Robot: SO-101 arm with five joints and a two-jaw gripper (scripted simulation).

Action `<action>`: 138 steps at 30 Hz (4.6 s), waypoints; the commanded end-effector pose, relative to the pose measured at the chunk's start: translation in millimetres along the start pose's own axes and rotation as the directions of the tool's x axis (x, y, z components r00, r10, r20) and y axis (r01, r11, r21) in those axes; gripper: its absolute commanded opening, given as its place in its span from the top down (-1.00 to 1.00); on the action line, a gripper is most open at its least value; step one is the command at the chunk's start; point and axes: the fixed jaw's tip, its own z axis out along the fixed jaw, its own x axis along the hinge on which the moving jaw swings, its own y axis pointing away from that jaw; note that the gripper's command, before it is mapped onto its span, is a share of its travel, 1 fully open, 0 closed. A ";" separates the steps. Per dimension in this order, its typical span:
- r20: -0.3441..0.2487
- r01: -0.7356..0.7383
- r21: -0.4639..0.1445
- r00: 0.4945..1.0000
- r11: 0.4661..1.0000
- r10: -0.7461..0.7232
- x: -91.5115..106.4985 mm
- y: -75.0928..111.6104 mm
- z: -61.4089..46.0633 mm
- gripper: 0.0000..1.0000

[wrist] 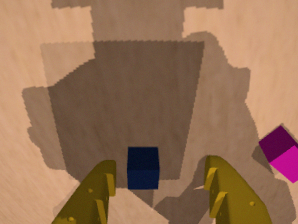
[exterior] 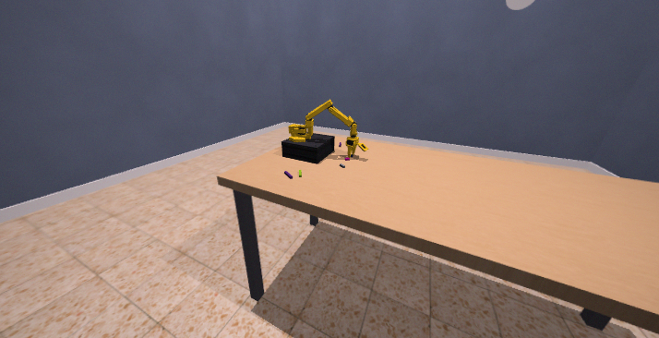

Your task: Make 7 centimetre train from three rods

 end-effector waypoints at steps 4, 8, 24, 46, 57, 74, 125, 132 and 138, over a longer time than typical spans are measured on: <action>-0.001 0.000 -0.001 1.000 1.000 0.000 0.8 1.2 3.7 0.66; -0.001 0.000 -0.001 1.000 1.000 0.000 0.8 1.2 3.7 0.68; -0.001 0.000 -0.001 1.000 1.000 0.000 0.8 1.2 3.7 0.90; -0.001 0.000 -0.001 1.000 1.000 0.000 0.8 1.2 3.7 1.00; -0.001 0.000 -0.001 1.000 1.000 0.000 0.8 1.2 3.7 1.00; -0.001 0.000 -0.001 1.000 1.000 0.000 0.1 0.5 -8.2 1.00; 0.002 0.166 -0.006 0.986 0.986 -0.166 -16.1 -41.9 -32.8 1.00; 0.004 0.248 -0.007 0.969 0.969 -0.248 -21.7 -62.6 -32.4 1.00; 0.007 0.358 -0.008 0.934 0.934 -0.358 -26.4 -92.2 -31.7 1.00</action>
